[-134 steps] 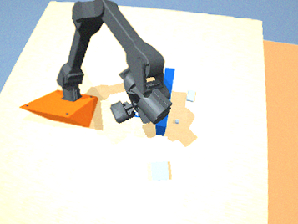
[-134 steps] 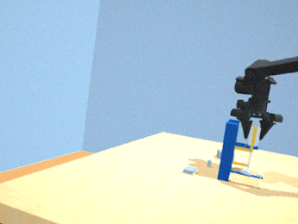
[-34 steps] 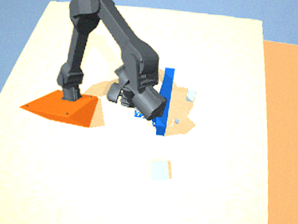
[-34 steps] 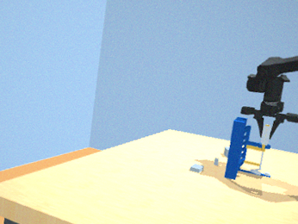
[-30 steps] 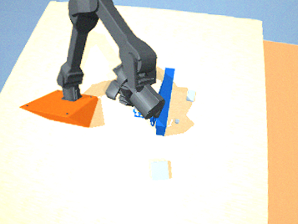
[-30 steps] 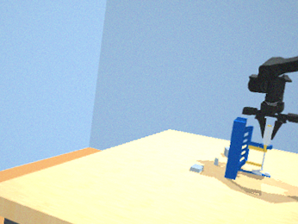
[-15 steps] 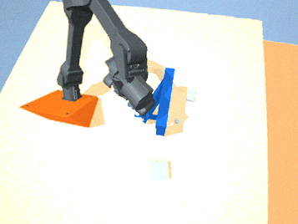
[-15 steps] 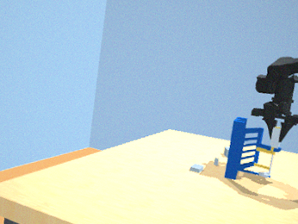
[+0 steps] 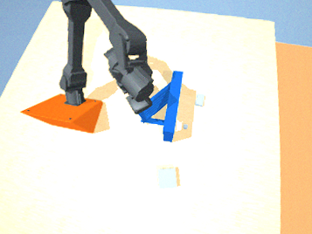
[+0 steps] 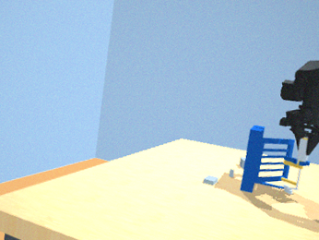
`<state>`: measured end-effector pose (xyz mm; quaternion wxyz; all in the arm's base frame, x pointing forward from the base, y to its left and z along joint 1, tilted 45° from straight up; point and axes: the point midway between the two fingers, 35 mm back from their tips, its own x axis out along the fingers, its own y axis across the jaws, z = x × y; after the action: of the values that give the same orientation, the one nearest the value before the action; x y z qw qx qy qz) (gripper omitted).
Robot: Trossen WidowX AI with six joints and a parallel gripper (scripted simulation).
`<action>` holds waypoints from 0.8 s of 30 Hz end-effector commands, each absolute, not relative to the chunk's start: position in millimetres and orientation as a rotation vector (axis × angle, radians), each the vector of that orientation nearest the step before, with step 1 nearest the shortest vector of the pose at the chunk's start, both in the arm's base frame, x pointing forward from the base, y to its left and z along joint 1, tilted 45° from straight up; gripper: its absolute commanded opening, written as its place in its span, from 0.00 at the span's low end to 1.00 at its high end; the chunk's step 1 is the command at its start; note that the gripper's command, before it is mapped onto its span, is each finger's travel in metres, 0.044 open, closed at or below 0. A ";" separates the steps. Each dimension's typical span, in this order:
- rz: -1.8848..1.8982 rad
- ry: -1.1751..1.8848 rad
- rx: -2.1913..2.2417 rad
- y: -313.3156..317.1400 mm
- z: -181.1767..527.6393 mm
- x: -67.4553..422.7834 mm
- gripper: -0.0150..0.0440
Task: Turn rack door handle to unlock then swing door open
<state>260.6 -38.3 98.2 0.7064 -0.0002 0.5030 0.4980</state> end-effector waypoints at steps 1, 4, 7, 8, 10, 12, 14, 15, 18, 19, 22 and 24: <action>1.061 1.155 0.063 -32.9 103.6 256.6 0.29; 1.030 1.183 0.105 -28.1 108.3 253.3 0.29; 0.999 1.211 0.147 -23.3 113.0 250.4 0.29; 0.989 1.220 0.161 -21.7 114.7 249.5 0.29; 0.969 1.237 0.187 -18.6 117.7 247.9 0.29; 0.951 1.252 0.211 -15.7 120.6 246.5 0.29; 0.932 1.268 0.236 -12.7 123.5 245.3 0.29; 0.922 1.275 0.249 -11.2 125.0 244.7 0.29; 0.893 1.298 0.286 -6.7 129.6 243.2 0.29; 0.884 1.305 0.298 -5.1 131.1 242.8 0.29; 0.854 1.328 0.335 -0.5 135.7 241.7 0.29; 0.834 1.342 0.359 2.5 138.7 241.0 0.29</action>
<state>241.2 -1.2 134.8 0.6915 0.1416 0.5924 0.3884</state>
